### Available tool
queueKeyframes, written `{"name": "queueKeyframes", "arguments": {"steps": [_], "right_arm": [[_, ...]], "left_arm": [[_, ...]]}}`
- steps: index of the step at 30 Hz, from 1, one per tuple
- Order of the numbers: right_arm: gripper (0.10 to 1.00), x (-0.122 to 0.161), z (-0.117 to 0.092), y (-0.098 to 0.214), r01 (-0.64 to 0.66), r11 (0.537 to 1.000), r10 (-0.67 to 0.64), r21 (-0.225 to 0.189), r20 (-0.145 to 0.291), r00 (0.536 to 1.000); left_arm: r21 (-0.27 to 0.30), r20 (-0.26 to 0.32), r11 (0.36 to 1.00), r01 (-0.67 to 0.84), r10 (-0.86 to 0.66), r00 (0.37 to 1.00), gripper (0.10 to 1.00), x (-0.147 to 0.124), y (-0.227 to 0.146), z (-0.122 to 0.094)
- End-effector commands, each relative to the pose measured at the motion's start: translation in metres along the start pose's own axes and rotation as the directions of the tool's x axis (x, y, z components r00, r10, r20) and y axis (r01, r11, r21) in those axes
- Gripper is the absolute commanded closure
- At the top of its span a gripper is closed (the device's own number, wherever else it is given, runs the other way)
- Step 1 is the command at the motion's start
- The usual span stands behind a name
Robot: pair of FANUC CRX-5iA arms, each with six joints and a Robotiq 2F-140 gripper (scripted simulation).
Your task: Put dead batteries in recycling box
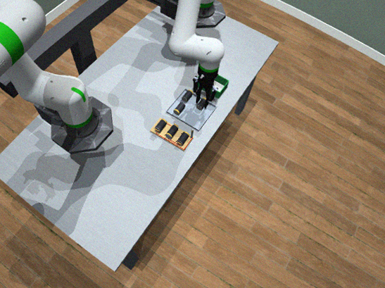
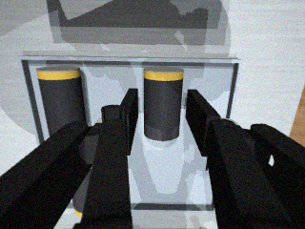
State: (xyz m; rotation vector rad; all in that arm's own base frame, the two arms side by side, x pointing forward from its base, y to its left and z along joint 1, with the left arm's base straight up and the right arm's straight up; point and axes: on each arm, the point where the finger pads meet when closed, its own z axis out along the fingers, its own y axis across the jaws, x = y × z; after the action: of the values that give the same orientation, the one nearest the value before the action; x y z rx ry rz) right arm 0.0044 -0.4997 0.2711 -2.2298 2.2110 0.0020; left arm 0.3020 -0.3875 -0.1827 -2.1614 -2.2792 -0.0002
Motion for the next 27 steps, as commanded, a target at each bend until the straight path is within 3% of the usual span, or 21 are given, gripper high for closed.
{"name": "queueKeyframes", "arguments": {"steps": [1,14,15,27], "right_arm": [[0.098,0.0002,-0.0009,0.0002,0.0,1.0,0.0,0.0,-0.002,1.0],[0.098,0.0002,-0.0009,0.0002,0.0,1.0,0.0,0.0,-0.002,1.0],[0.098,0.0002,-0.0009,0.0002,0.0,1.0,0.0,0.0,-0.002,1.0],[0.098,0.0002,-0.0009,0.0002,0.0,1.0,0.0,0.0,-0.002,1.0]], "left_arm": [[-0.001,0.002,1.0,0.0,0.0,1.0,0.734,-0.0009,0.0005,0.0034],[-0.001,0.002,1.0,0.0,0.0,1.0,0.734,-0.0009,0.0005,0.0075],[-0.001,0.002,1.0,0.0,0.0,1.0,0.854,-0.0009,0.0005,0.0075],[-0.001,0.002,1.0,0.0,0.0,1.0,0.854,-0.0009,0.0005,0.0075]]}}
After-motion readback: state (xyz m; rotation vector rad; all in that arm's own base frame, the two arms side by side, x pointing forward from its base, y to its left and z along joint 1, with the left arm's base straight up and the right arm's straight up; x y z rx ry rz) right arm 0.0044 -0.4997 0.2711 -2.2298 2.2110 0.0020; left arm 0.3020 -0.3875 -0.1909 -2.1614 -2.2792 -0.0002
